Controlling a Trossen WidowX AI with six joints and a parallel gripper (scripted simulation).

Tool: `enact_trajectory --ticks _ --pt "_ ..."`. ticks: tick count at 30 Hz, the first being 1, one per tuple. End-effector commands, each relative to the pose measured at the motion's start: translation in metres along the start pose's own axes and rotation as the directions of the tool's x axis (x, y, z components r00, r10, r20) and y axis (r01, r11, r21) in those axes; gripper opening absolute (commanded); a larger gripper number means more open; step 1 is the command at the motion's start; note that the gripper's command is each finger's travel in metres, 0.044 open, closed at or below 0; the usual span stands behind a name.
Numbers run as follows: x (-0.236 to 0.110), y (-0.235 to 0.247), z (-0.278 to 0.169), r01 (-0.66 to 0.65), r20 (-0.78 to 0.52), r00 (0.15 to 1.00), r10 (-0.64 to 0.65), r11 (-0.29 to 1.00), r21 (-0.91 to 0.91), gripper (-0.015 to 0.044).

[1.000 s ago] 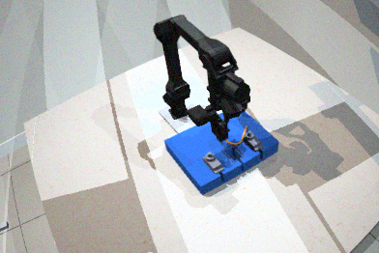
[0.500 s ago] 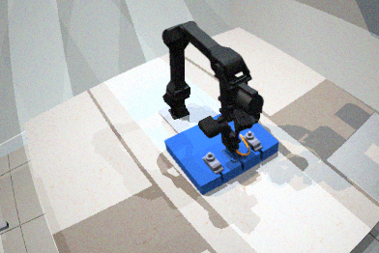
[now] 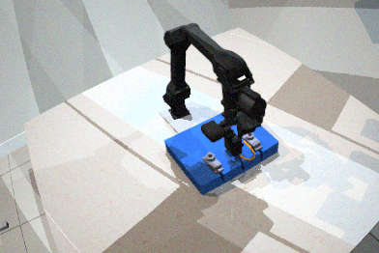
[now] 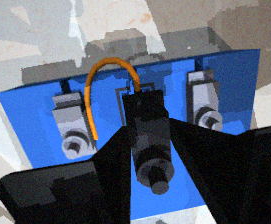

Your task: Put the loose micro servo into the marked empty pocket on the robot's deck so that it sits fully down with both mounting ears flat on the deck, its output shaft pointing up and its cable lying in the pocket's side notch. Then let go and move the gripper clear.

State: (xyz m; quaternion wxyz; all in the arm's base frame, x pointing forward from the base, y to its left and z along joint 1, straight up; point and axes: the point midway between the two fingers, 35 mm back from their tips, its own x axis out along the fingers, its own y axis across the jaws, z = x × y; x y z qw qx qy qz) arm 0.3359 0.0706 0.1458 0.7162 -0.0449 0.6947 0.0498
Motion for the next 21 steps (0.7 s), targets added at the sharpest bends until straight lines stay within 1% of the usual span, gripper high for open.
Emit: enact_trajectory --ticks 1,21 --pt "0.0067 0.0005 -0.0010 -0.004 -0.004 1.000 0.004 1.000 -0.005 0.0000" --pt "0.0158 0.0006 -0.0012 -0.004 -0.004 1.000 0.004 1.000 -0.005 0.0000"
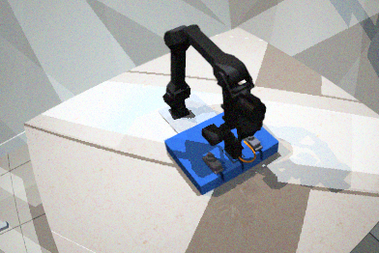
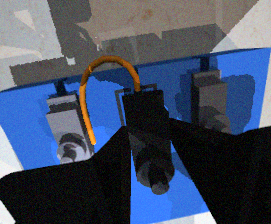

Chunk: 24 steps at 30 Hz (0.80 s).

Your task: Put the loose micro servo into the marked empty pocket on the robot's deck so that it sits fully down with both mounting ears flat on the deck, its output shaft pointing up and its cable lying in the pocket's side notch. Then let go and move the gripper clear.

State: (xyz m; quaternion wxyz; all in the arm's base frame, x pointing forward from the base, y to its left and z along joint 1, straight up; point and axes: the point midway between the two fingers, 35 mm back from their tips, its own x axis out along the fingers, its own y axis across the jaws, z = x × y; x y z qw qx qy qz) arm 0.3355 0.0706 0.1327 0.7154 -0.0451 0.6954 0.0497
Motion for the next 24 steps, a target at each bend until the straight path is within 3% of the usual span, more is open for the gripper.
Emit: enact_trajectory --ticks 1,24 --pt "0.004 0.001 0.000 -0.004 -0.002 1.000 0.004 1.000 -0.004 0.0000" --pt "0.025 0.001 -0.001 -0.004 -0.002 1.000 0.004 1.000 -0.004 0.0000"
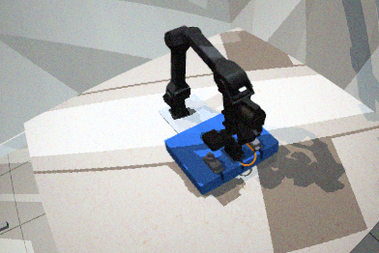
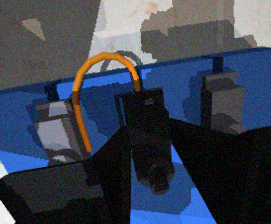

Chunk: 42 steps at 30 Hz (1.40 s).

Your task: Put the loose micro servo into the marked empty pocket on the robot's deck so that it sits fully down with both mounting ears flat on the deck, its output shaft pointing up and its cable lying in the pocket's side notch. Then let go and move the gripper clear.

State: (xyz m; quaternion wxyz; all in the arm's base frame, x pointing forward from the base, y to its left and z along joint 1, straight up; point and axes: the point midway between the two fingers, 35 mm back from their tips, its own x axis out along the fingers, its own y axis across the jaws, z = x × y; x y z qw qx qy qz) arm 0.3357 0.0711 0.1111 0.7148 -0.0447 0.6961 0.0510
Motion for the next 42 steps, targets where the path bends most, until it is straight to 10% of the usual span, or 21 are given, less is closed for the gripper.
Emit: enact_trajectory --ticks 1,24,31,42 --pt "0.004 0.000 0.000 -0.001 0.000 1.000 0.001 1.000 -0.003 0.0000" --pt "0.027 0.000 0.000 -0.001 0.000 1.000 0.001 1.000 -0.003 0.0000" --pt "0.025 0.000 0.000 -0.001 0.000 1.000 0.001 1.000 -0.003 0.0184" --pt "-0.010 -0.001 -0.007 -0.001 0.000 1.000 0.001 1.000 -0.003 0.0187"
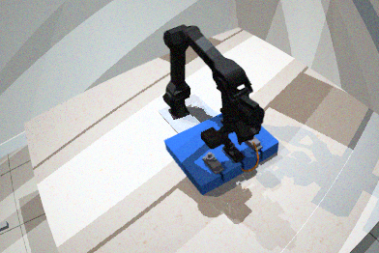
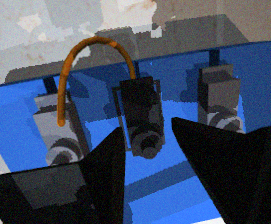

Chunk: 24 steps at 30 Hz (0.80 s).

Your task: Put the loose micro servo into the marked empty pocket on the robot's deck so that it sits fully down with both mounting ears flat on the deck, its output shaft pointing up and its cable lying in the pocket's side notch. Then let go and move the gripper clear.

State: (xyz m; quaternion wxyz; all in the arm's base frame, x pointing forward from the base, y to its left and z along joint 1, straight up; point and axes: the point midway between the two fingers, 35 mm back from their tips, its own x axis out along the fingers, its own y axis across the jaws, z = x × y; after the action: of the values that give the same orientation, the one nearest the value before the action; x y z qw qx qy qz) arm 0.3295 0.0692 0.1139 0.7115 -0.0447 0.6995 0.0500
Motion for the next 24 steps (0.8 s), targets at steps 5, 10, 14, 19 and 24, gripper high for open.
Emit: enact_trajectory --ticks 5,10,14,19,24 --pt "-0.013 0.000 -0.011 -0.001 0.006 1.000 0.001 1.000 -0.001 0.0266" --pt "-0.047 0.001 -0.059 -0.001 0.004 1.000 0.001 1.000 -0.003 0.0398" --pt "-0.068 0.001 -0.101 -0.002 0.001 1.000 0.002 1.000 -0.005 0.0440" --pt "-0.069 0.001 -0.103 -0.002 0.001 1.000 0.002 1.000 -0.005 0.0440" --pt "-0.085 0.001 -0.101 -0.004 0.021 1.000 0.004 1.000 -0.004 0.0440"
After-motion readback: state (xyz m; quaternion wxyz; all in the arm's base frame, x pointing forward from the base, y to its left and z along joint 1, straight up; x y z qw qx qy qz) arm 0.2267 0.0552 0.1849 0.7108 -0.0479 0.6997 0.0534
